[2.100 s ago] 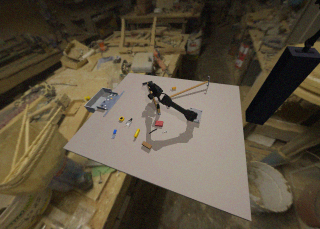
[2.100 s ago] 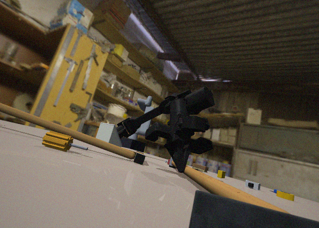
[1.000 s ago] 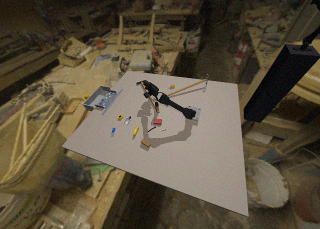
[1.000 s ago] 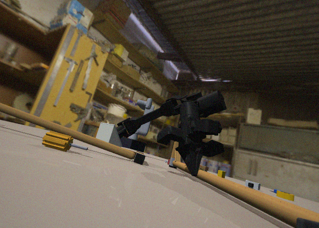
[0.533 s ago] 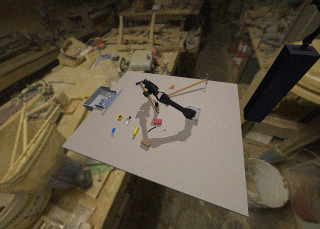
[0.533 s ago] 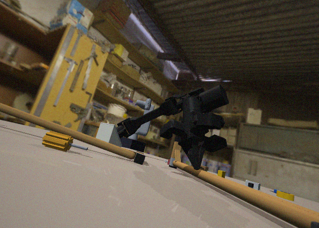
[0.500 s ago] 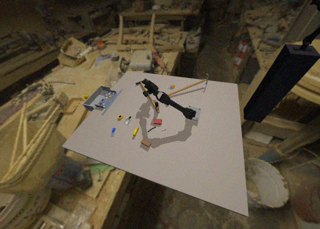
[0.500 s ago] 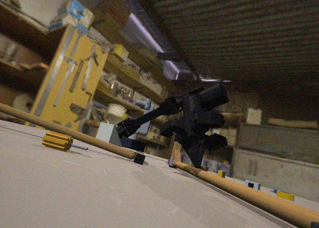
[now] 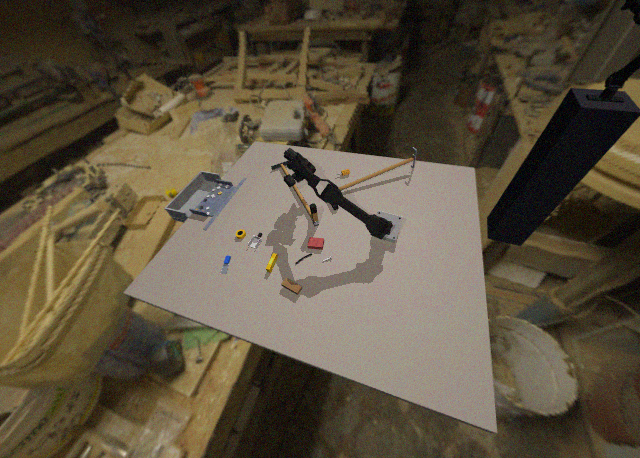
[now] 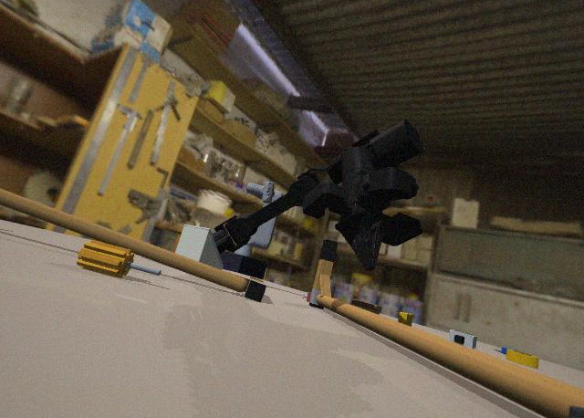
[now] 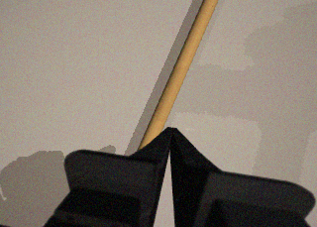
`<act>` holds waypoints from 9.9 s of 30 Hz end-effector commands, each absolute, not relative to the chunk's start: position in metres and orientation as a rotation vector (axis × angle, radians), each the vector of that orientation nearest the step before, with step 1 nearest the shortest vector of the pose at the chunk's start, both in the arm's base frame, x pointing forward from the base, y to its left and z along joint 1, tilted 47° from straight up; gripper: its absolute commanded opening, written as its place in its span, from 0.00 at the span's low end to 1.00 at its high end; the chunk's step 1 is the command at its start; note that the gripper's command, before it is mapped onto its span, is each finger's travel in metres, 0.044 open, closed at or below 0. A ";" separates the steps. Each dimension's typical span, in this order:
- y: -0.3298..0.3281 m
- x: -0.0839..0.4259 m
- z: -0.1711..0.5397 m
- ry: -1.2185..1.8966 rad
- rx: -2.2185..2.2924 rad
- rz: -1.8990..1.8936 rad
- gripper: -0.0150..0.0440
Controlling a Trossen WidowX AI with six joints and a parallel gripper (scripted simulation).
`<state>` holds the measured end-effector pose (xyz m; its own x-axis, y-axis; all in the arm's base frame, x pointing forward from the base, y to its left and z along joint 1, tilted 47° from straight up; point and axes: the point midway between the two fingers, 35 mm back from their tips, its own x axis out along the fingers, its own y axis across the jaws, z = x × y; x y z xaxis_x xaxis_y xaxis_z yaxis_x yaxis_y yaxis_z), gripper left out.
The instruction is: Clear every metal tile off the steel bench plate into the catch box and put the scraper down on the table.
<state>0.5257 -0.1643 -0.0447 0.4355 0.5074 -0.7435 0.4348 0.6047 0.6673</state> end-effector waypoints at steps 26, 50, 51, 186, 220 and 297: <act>-0.205 0.490 -0.033 1.172 0.976 0.068 0.25; -0.167 0.498 -0.074 1.156 0.945 0.117 0.25; -0.166 0.498 -0.076 1.155 0.944 0.119 0.25; -0.074 0.566 -0.056 1.138 0.917 0.175 0.25; -0.125 0.547 -0.046 1.120 0.888 0.208 0.25; -0.077 0.565 -0.058 1.109 0.867 0.244 0.25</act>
